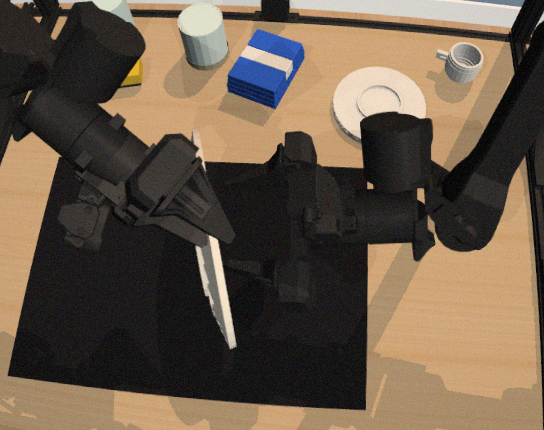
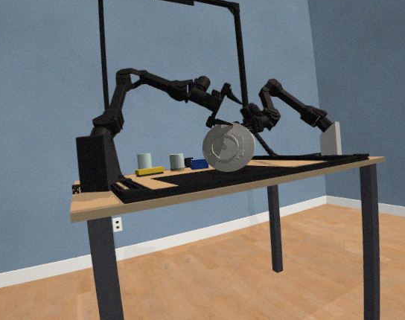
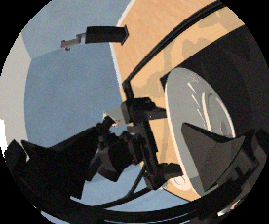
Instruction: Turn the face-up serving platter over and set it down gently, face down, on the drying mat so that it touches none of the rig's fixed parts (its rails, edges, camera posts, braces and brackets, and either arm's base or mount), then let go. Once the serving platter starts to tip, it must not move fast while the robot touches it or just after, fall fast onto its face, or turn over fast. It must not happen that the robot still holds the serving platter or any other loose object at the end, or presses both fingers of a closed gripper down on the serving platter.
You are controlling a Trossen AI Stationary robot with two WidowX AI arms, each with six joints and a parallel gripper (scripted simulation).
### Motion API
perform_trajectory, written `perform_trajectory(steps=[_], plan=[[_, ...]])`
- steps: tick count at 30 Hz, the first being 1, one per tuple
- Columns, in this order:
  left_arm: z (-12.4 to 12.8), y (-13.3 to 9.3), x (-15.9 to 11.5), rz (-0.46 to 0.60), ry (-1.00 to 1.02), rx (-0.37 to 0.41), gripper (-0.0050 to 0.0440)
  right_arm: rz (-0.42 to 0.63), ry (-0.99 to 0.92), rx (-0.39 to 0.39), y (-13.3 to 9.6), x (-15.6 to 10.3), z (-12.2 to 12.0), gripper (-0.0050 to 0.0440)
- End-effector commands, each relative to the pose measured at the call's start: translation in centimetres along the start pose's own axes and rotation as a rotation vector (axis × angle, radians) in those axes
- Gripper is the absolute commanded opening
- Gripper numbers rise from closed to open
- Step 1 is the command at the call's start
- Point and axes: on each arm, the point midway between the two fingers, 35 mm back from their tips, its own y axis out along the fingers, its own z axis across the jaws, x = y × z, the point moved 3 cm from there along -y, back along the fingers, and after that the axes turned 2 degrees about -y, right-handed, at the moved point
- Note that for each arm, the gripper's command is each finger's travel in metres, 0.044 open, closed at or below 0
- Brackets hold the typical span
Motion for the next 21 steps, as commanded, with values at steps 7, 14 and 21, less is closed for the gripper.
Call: perform_trajectory(steps=[7, 14, 21], plan=[[-0.3, 0.1, 0.2, -0.004, 0.004, -0.013, 0.0440, 0.009, 0.000, -0.009, 1.7, -1.0, 0.0, 0.0440], [-0.3, 0.1, 0.2, -0.004, 0.004, -0.013, 0.0440, 0.009, 0.000, -0.009, 2.1, -1.2, 0.1, 0.0440], [-0.3, 0.1, 0.2, -0.004, 0.004, -0.013, 0.0440, 0.009, 0.000, -0.009, 2.1, -1.2, 0.1, 0.0440]])
